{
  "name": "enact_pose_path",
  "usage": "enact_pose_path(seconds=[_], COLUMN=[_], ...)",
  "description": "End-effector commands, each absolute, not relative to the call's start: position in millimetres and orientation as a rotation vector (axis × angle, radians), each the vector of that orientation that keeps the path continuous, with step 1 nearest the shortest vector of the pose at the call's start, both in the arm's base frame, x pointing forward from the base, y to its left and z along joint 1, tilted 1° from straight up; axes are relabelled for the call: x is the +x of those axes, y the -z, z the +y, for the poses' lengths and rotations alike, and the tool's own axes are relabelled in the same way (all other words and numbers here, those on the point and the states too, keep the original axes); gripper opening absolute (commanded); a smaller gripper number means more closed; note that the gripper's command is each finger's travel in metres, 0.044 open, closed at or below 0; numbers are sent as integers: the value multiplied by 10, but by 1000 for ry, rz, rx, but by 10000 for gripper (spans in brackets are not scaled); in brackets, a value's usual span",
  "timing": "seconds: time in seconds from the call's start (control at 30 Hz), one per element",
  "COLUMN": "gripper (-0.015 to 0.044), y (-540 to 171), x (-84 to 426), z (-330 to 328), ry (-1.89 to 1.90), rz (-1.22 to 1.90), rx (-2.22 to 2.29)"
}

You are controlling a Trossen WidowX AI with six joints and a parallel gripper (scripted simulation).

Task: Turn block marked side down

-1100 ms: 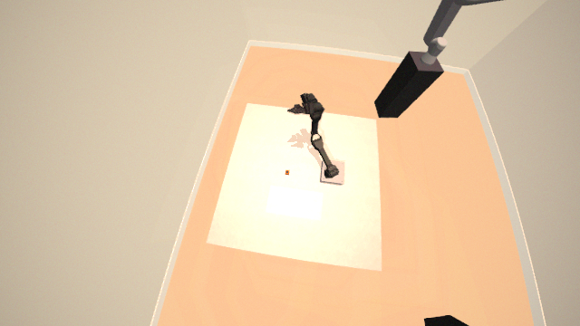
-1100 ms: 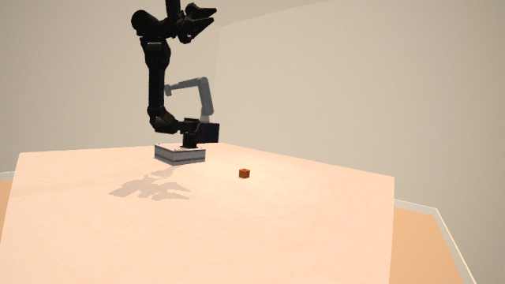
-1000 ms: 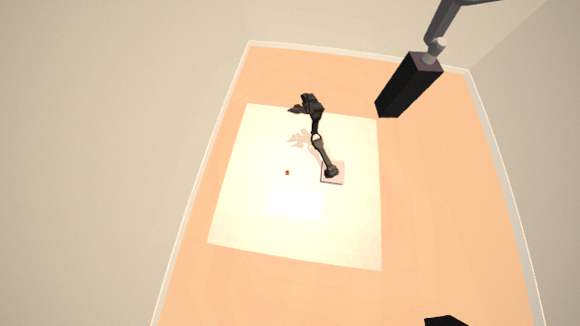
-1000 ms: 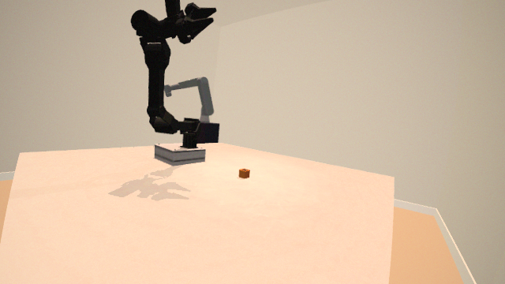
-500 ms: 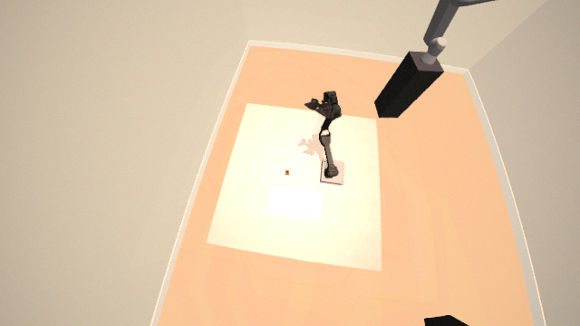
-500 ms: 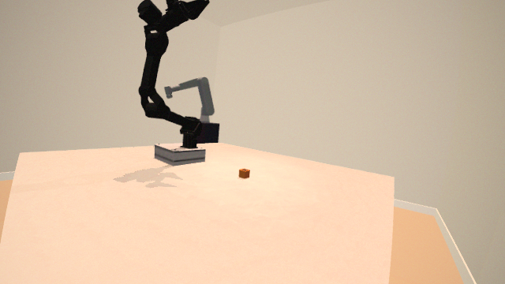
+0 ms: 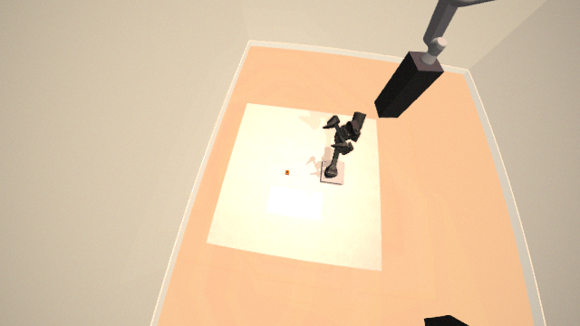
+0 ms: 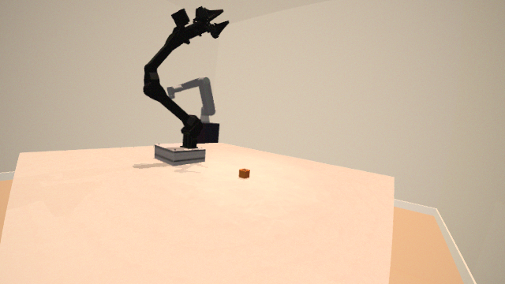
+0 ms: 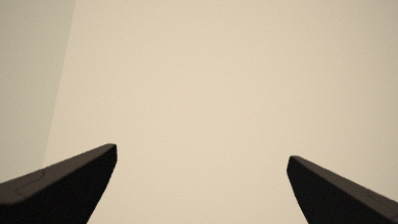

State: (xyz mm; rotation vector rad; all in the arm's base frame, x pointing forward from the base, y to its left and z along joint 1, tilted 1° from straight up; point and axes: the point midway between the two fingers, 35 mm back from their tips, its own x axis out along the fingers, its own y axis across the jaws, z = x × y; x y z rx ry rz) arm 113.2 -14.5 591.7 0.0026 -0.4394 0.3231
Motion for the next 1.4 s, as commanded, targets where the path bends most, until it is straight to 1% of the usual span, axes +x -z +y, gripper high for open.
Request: enact_pose_path(seconds=[0.0, 0.13, 0.27, 0.5, 0.67, 0.93, 1.13, 1.37], gripper=[440, 440, 440, 440, 440, 440, 440, 440], y=[-5774, -5492, -5109, -4238, -3608, -2810, -2355, -1417], x=[1289, 1593, 1995, 2783, 3233, 3587, 3679, 3641], z=[396, 872, 1206, 1392, 1164, 752, 478, -75], ry=[-315, -299, -283, -243, -166, -100, -68, 10], rz=[-378, -271, -130, 188, 413, 697, 863, 1237], rx=[-146, -294, -407, -508, -508, -472, -421, -175])
